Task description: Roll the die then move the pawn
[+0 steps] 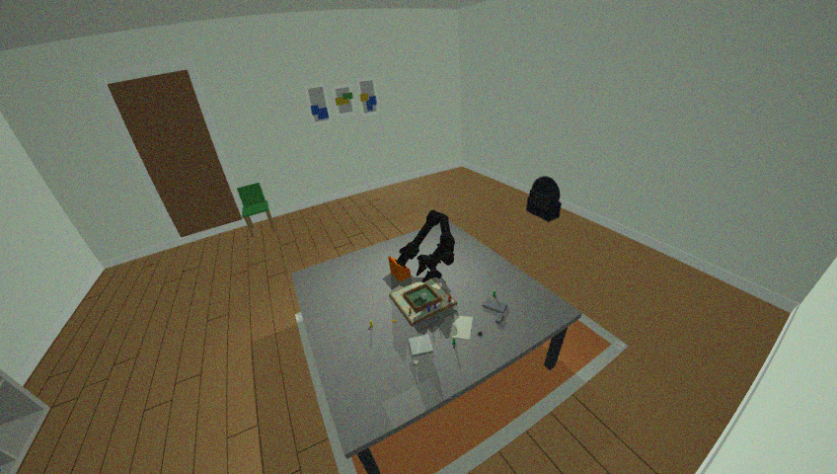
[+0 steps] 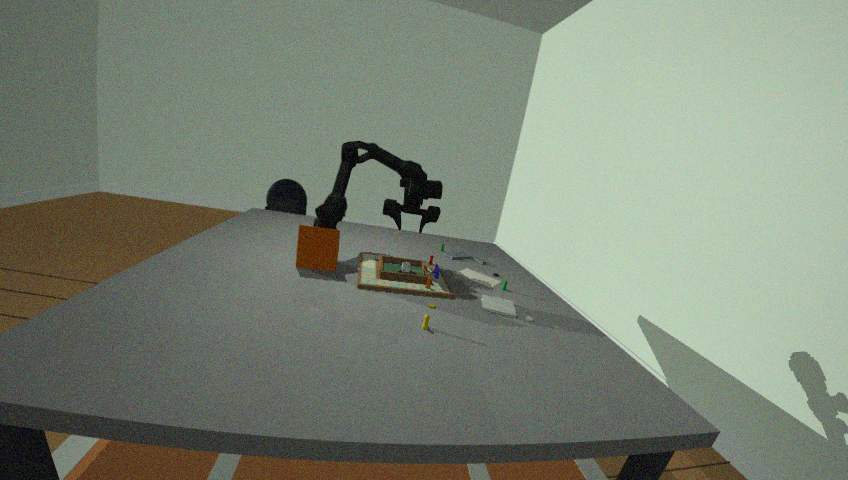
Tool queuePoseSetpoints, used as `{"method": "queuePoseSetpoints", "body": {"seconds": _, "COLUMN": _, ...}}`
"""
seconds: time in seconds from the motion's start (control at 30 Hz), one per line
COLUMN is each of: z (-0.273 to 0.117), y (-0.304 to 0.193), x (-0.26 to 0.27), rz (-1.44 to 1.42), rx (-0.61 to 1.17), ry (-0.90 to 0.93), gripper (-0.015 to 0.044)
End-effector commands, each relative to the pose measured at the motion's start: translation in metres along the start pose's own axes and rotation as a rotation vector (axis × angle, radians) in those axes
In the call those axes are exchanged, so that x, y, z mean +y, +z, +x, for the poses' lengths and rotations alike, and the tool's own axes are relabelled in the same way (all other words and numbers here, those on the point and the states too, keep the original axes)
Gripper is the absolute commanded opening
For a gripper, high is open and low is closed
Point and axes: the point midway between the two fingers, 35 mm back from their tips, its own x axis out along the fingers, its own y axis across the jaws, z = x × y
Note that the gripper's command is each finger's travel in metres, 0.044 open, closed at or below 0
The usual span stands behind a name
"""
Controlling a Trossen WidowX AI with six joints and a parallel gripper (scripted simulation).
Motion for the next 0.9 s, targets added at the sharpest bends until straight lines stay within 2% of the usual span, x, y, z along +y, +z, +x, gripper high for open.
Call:
{"method": "queuePoseSetpoints", "body": {"seconds": 0.0, "z": -0.009, "y": 0.008, "x": 0.000, "rz": -0.007, "rx": -0.007, "ry": 0.004, "gripper": 0.0420}}
{"method": "queuePoseSetpoints", "body": {"seconds": 0.03, "z": -0.009, "y": 0.008, "x": 0.000, "rz": -0.007, "rx": -0.007, "ry": 0.004, "gripper": 0.0440}}
{"method": "queuePoseSetpoints", "body": {"seconds": 0.1, "z": -0.002, "y": 0.006, "x": -0.001, "rz": -0.020, "rx": 0.058, "ry": -0.022, "gripper": 0.0440}}
{"method": "queuePoseSetpoints", "body": {"seconds": 0.23, "z": 0.029, "y": -0.007, "x": -0.006, "rz": -0.053, "rx": 0.472, "ry": -0.085, "gripper": 0.0440}}
{"method": "queuePoseSetpoints", "body": {"seconds": 0.3, "z": 0.037, "y": -0.010, "x": -0.004, "rz": -0.036, "rx": 0.691, "ry": -0.051, "gripper": 0.0440}}
{"method": "queuePoseSetpoints", "body": {"seconds": 0.37, "z": 0.040, "y": -0.010, "x": -0.001, "rz": -0.012, "rx": 0.825, "ry": -0.006, "gripper": 0.0440}}
{"method": "queuePoseSetpoints", "body": {"seconds": 0.53, "z": 0.040, "y": -0.010, "x": 0.000, "rz": -0.008, "rx": 0.841, "ry": 0.001, "gripper": 0.0440}}
{"method": "queuePoseSetpoints", "body": {"seconds": 0.57, "z": 0.042, "y": -0.009, "x": -0.005, "rz": -0.011, "rx": 0.759, "ry": -0.042, "gripper": 0.0440}}
{"method": "queuePoseSetpoints", "body": {"seconds": 0.6, "z": 0.042, "y": -0.009, "x": -0.005, "rz": -0.011, "rx": 0.759, "ry": -0.042, "gripper": 0.0440}}
{"method": "queuePoseSetpoints", "body": {"seconds": 0.67, "z": 0.039, "y": -0.011, "x": 0.001, "rz": -0.087, "rx": 0.760, "ry": -0.007, "gripper": 0.0387}}
{"method": "queuePoseSetpoints", "body": {"seconds": 0.87, "z": 0.016, "y": -0.040, "x": 0.050, "rz": -0.767, "rx": 0.739, "ry": 0.302, "gripper": 0.0230}}
